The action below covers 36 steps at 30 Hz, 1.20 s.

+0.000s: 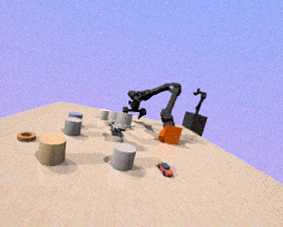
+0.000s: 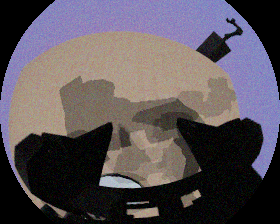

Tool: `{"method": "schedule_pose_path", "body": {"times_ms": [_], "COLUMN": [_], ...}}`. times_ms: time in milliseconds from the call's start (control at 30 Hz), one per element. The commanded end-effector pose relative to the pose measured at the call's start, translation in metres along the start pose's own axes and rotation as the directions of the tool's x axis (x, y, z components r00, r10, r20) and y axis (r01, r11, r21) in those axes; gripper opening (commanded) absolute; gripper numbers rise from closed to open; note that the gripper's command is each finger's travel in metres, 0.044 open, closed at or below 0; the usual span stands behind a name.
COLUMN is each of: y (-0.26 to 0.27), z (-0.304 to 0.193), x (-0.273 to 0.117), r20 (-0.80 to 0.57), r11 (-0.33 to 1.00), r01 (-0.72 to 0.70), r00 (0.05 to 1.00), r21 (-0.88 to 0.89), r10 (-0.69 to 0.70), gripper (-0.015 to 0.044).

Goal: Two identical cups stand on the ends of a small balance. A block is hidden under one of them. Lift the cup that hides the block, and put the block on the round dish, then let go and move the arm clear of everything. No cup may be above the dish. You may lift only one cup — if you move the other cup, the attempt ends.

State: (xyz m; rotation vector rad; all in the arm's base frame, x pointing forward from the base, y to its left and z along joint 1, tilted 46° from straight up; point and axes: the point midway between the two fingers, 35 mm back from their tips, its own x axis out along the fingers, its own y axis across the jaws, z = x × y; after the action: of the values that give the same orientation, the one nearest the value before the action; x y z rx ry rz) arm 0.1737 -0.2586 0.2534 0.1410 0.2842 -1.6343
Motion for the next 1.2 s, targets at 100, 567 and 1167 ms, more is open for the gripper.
{"method": "schedule_pose_path", "body": {"times_ms": [100,567,1167], "y": [0.047,0.098,0.069], "z": [-0.027,-0.093,-0.167], "x": [-0.040,-0.149,-0.283], "r20": [-0.060,-0.196,-0.329], "r11": [0.972,0.755,0.265], "r01": [-0.187,-0.501,-0.633], "r00": [0.982,0.864,0.661], "r21": [-0.140,-0.422,-0.727], "r10": [0.180,0.464,0.674], "gripper": [0.0440,0.0440,0.0440]}}
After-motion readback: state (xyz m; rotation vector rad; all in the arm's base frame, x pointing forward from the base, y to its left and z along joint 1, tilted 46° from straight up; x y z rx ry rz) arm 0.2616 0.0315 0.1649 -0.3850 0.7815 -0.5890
